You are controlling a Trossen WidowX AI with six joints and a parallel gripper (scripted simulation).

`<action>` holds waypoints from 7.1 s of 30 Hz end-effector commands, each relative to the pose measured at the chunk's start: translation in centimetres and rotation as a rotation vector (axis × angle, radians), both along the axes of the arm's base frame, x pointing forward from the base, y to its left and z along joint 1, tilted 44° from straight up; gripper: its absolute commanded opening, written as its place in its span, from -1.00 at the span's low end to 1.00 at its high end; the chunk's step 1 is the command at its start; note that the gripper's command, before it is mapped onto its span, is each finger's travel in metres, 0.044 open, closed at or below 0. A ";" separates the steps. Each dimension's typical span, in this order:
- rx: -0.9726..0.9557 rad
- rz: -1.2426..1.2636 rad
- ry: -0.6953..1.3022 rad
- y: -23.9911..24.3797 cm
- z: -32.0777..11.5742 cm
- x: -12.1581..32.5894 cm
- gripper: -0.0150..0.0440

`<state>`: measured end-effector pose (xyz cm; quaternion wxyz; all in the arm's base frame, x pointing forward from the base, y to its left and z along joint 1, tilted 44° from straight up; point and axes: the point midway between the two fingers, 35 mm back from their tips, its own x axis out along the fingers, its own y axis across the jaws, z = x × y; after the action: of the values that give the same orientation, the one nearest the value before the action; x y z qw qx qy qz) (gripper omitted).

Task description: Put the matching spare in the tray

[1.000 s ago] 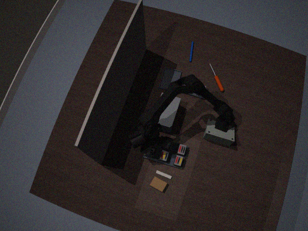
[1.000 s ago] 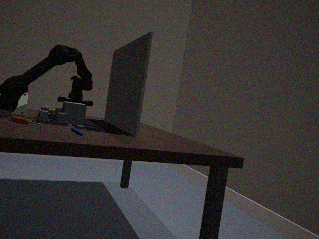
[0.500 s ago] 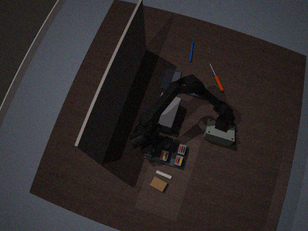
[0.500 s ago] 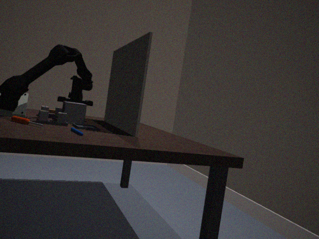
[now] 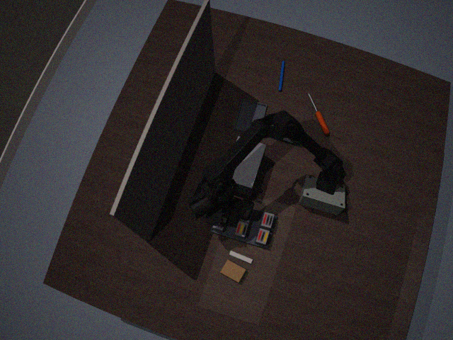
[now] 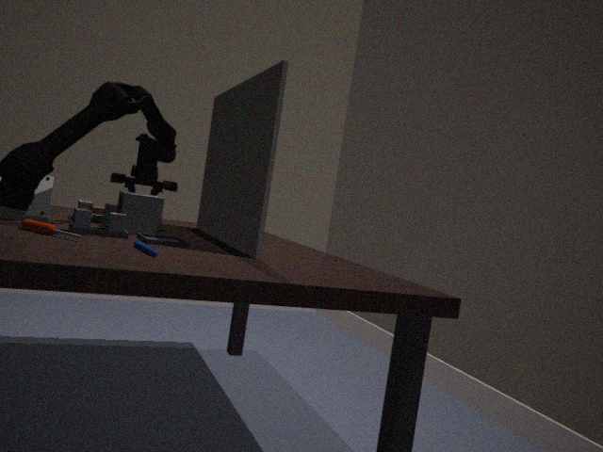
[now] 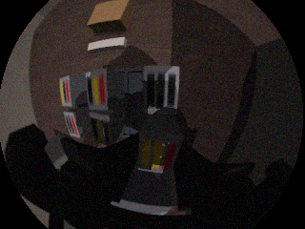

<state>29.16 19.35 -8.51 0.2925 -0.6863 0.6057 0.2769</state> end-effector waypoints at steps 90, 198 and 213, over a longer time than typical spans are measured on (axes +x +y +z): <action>-0.041 0.029 -0.004 -20.8 30.0 4.4 -0.49; -0.017 0.004 -0.005 -26.7 24.0 5.5 -0.49; -0.016 0.001 -0.006 -27.5 23.2 5.5 -0.49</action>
<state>34.66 -7.98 14.92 0.2887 -0.6901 0.6070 0.2681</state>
